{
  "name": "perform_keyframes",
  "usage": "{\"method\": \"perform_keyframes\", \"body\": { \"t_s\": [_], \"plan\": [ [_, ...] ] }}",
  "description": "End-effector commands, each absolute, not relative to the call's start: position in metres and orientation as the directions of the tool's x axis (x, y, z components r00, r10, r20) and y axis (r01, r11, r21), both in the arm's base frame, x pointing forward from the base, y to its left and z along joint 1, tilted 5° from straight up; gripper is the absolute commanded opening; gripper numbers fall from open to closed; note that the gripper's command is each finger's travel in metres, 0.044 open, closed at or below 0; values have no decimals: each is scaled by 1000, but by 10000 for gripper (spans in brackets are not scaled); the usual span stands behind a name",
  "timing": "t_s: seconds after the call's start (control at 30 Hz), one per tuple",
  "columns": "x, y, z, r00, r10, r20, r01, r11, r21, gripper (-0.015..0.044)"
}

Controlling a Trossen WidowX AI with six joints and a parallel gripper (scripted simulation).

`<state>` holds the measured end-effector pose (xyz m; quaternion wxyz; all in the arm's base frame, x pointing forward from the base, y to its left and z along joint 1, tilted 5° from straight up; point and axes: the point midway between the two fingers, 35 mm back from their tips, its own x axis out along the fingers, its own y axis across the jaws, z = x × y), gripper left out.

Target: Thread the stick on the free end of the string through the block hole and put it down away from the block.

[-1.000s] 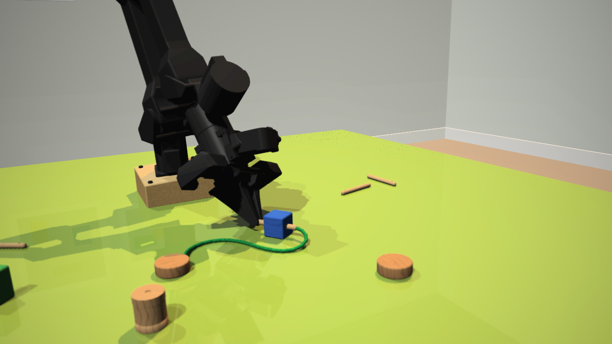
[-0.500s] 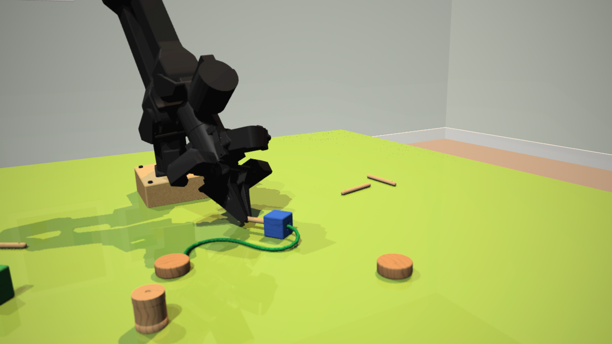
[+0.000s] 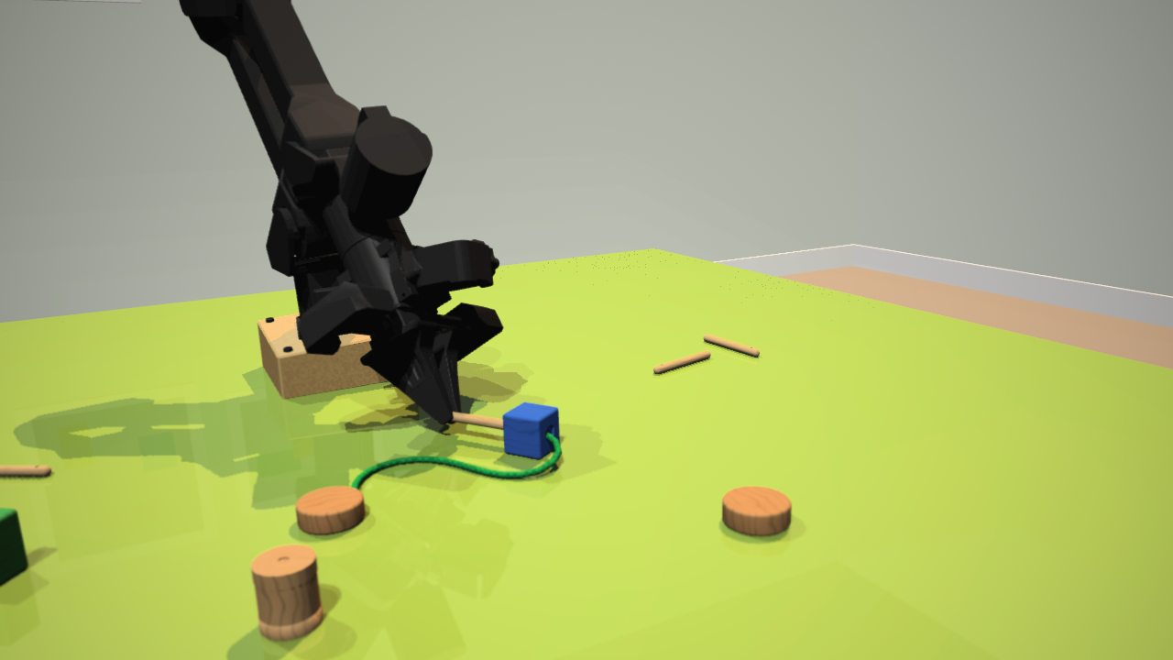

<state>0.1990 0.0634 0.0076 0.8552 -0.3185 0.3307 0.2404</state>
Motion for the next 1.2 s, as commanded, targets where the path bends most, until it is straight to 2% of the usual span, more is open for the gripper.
{"method": "perform_keyframes", "body": {
  "t_s": [0.0,0.27,1.17],
  "plan": [
    [194,60,6,664,200,-720,-620,685,-382,0],
    [193,57,6,654,200,-730,-621,693,-366,0],
    [188,41,-3,509,363,-781,-670,736,-94,0]
  ]
}}
